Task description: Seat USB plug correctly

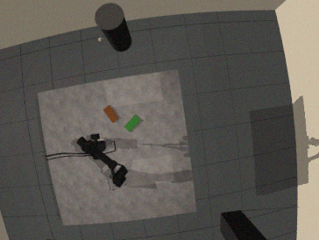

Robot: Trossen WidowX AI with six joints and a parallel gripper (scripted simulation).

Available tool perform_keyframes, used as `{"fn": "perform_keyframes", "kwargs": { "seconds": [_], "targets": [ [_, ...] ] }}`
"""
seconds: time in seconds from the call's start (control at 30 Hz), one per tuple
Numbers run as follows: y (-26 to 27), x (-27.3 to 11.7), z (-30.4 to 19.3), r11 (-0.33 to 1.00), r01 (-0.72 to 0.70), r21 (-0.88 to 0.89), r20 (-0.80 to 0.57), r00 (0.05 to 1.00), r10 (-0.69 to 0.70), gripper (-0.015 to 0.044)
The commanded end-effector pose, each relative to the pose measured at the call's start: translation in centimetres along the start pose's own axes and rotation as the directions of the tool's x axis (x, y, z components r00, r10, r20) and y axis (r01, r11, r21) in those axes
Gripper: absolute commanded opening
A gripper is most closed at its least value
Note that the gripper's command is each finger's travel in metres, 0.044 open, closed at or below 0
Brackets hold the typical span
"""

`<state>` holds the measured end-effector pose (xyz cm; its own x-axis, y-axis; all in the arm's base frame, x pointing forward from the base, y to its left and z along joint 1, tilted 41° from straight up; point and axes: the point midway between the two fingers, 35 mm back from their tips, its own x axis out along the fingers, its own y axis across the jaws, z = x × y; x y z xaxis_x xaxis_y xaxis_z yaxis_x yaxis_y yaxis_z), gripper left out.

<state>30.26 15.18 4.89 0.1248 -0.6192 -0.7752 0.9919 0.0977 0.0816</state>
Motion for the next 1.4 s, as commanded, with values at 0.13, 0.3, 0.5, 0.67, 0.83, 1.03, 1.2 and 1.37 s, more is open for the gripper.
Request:
{"fn": "perform_keyframes", "kwargs": {
  "seconds": [0.13,0.3,0.5,0.67,0.83,1.03,1.2,1.37],
  "targets": [
    [-0.04,0.03,-0.06,1.0,0.001,-0.002,-0.012,1.0,-0.001,0.0],
    [-0.05,0.09,-0.09,1.0,0.001,-0.002,-0.015,1.0,-0.001,0.0],
    [-0.07,0.16,-0.12,1.0,0.002,-0.002,-0.019,1.0,-0.002,0.0],
    [-0.08,0.22,-0.15,1.0,0.002,-0.002,-0.022,1.0,-0.002,0.0],
    [-0.09,0.28,-0.18,1.0,0.002,-0.002,-0.025,1.0,-0.002,0.0],
    [-0.11,0.36,-0.21,1.0,0.002,-0.003,-0.029,1.0,-0.002,0.0],
    [-0.12,0.42,-0.24,1.0,0.002,-0.003,-0.032,0.999,-0.002,0.0],
    [-0.13,0.48,-0.26,1.0,0.002,-0.003,-0.036,0.999,-0.002,0.0]
  ]
}}
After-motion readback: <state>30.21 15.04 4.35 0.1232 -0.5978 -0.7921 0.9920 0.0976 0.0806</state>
